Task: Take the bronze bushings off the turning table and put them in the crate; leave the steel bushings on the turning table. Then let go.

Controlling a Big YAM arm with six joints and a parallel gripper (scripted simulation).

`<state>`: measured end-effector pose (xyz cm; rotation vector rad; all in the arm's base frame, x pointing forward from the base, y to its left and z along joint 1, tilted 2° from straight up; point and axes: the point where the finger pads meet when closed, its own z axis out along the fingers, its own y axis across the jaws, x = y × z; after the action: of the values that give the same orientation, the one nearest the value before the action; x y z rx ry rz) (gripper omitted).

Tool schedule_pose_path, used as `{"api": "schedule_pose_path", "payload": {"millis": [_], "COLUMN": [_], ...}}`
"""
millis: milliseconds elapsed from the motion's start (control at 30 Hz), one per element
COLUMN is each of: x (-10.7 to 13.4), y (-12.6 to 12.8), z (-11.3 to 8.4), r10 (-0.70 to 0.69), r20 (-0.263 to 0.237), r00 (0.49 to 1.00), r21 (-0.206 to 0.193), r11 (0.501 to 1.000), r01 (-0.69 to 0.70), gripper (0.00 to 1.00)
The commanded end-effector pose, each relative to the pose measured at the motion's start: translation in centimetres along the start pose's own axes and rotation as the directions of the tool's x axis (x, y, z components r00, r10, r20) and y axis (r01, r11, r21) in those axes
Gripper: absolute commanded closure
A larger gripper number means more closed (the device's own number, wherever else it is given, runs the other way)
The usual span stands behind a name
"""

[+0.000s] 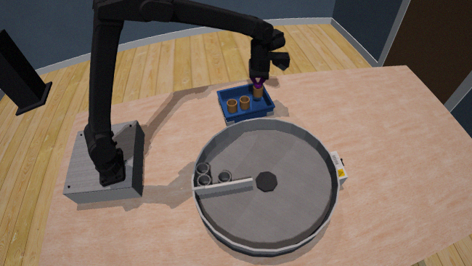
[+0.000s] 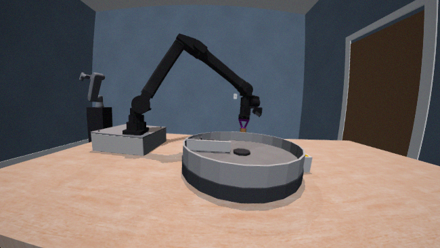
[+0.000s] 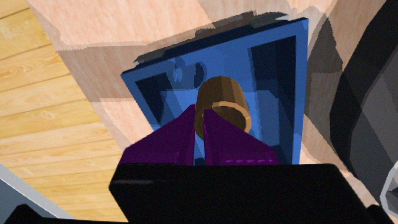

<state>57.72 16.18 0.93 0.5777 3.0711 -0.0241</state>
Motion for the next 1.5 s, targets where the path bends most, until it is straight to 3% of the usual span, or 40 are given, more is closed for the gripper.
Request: {"api": "schedule_pose_path", "payload": {"millis": [0,133,1233,1333,1467], "x": [-1.0,-1.6,-1.5,-0.5,-0.3], "y": [1.2,1.7,1.6,0.8,0.6], "z": [-3.2,-4.2,-4.2,-2.8,-2.8], "r10": [0.005,0.006,0.006,0.004,0.004], "r20": [0.063,0.074,0.072,0.051,0.051], "r00": [0.998,0.997,0.997,0.999,0.999], "r21": [-0.045,-0.054,-0.053,-0.036,-0.035], "r11": [0.999,0.999,0.999,0.999,0.999], "r01": [-0.002,-0.002,-0.002,-0.003,-0.003], "gripper": [1.00,1.00,1.00,1.00,1.00]}}
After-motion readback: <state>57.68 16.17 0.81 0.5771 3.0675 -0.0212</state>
